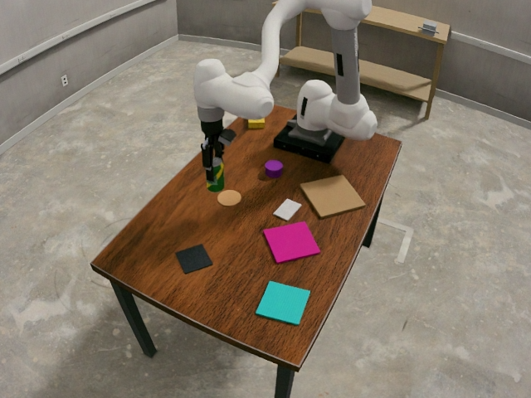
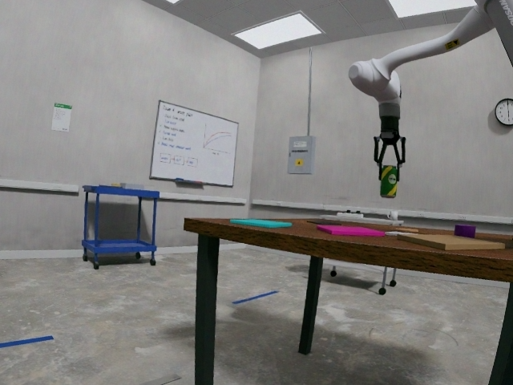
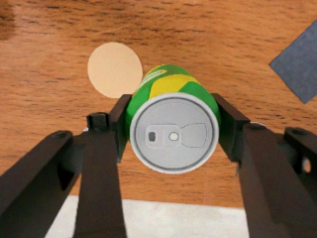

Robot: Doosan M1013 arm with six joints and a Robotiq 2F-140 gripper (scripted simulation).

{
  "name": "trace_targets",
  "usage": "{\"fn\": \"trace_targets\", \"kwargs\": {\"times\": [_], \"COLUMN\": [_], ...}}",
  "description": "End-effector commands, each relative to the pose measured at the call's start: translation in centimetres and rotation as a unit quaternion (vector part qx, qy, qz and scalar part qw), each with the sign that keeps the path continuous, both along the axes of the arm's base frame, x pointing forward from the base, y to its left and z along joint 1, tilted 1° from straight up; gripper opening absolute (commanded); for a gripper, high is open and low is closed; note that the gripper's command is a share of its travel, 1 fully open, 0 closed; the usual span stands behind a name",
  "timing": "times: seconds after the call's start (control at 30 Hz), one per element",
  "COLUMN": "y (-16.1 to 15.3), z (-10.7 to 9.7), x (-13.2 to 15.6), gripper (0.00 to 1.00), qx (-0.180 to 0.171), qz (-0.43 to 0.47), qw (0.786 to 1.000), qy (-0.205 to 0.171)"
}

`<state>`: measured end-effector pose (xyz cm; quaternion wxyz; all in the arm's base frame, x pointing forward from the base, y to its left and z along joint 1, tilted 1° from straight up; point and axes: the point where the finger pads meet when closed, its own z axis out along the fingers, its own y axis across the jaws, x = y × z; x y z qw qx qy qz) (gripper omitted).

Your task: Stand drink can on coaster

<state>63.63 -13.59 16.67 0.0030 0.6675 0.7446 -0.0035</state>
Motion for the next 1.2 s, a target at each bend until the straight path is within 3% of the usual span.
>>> {"fn": "trace_targets", "kwargs": {"times": [0.0, 0.43, 1.17], "y": [0.0, 0.0, 0.1], "z": [0.0, -0.7, -1.1], "x": [-1.0, -6.2, -8.7], "gripper": [0.1, 0.1, 0.1], "qx": [0.0, 0.0, 0.0], "qz": [0.0, 0.0, 0.0], "qw": [1.0, 1.0, 1.0], "qy": [-0.001, -0.001, -0.001]}}
